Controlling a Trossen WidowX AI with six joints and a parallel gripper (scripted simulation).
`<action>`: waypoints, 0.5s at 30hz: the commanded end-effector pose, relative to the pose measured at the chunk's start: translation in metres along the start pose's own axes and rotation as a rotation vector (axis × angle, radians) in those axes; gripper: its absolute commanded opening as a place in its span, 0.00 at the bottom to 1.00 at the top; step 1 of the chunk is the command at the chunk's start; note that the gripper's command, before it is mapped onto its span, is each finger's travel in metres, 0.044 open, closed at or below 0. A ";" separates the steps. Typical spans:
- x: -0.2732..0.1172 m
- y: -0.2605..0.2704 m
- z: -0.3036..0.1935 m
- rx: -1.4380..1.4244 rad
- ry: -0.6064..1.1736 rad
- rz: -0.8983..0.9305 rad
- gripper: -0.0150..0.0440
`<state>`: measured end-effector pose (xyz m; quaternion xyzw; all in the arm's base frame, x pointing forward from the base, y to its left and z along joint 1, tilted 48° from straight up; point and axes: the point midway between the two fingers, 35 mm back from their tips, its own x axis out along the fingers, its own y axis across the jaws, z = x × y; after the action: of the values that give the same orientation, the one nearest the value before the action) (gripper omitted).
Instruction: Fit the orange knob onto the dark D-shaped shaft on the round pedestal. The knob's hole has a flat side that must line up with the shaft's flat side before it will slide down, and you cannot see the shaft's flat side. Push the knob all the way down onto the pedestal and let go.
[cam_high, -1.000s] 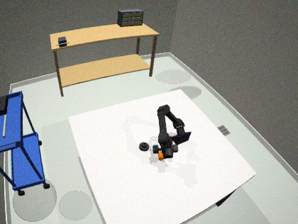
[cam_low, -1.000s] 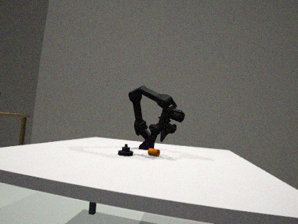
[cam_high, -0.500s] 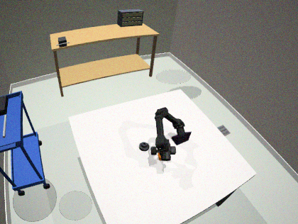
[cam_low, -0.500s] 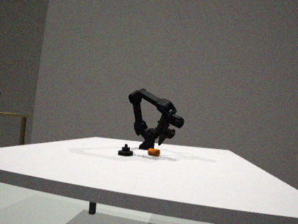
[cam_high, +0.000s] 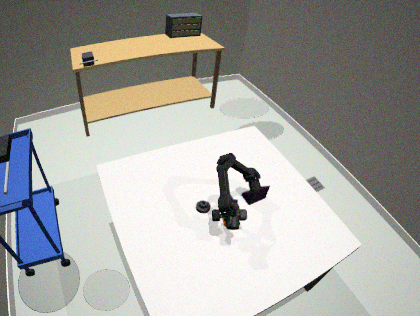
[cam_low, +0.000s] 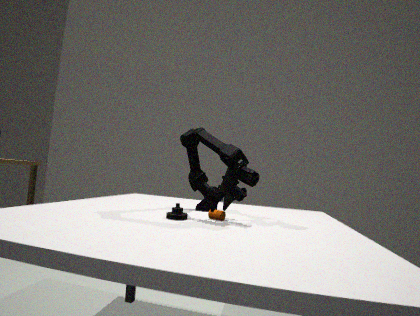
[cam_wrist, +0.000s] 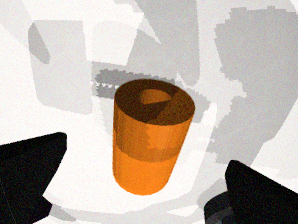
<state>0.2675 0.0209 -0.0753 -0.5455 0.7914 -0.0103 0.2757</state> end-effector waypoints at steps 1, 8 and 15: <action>0.009 0.001 0.001 -0.010 0.006 -0.003 1.00; 0.019 0.001 0.005 -0.009 0.007 -0.003 1.00; 0.025 0.002 0.007 -0.009 0.008 -0.003 0.91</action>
<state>0.2651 0.0045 -0.0904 -0.5453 0.7920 -0.0112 0.2745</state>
